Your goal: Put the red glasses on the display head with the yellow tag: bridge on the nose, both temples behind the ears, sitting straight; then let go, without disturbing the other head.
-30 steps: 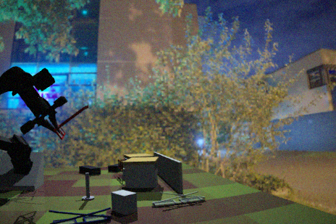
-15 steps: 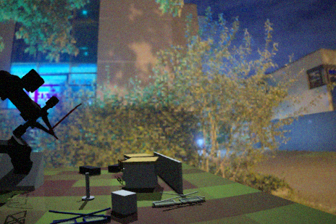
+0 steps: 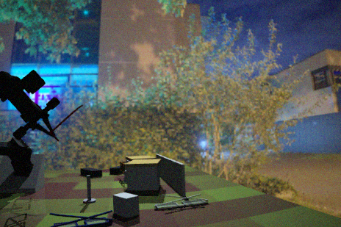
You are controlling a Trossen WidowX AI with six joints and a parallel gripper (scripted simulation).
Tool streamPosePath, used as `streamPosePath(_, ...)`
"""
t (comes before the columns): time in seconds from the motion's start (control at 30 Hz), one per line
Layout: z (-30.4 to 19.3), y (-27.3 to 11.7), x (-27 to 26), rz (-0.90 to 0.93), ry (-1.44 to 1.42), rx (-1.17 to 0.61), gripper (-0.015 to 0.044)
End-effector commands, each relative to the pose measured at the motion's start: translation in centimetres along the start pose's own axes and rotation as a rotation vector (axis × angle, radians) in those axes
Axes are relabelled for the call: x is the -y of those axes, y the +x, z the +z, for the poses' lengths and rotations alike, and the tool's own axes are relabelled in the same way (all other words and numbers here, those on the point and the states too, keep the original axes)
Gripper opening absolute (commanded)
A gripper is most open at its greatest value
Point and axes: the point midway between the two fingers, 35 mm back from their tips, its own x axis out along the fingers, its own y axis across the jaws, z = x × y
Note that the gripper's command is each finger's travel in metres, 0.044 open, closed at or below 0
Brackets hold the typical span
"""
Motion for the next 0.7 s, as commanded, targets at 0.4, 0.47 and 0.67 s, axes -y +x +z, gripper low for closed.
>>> streamPosePath(0.4,0.4,0.4,0.7,0.035,0.032,0.002,0.0)
streamPosePath(0.47,0.7,0.7,1.1,0.056,0.047,0.003,0.0)
streamPosePath(0.67,1.5,1.6,2.2,0.121,0.094,0.001,0.0)
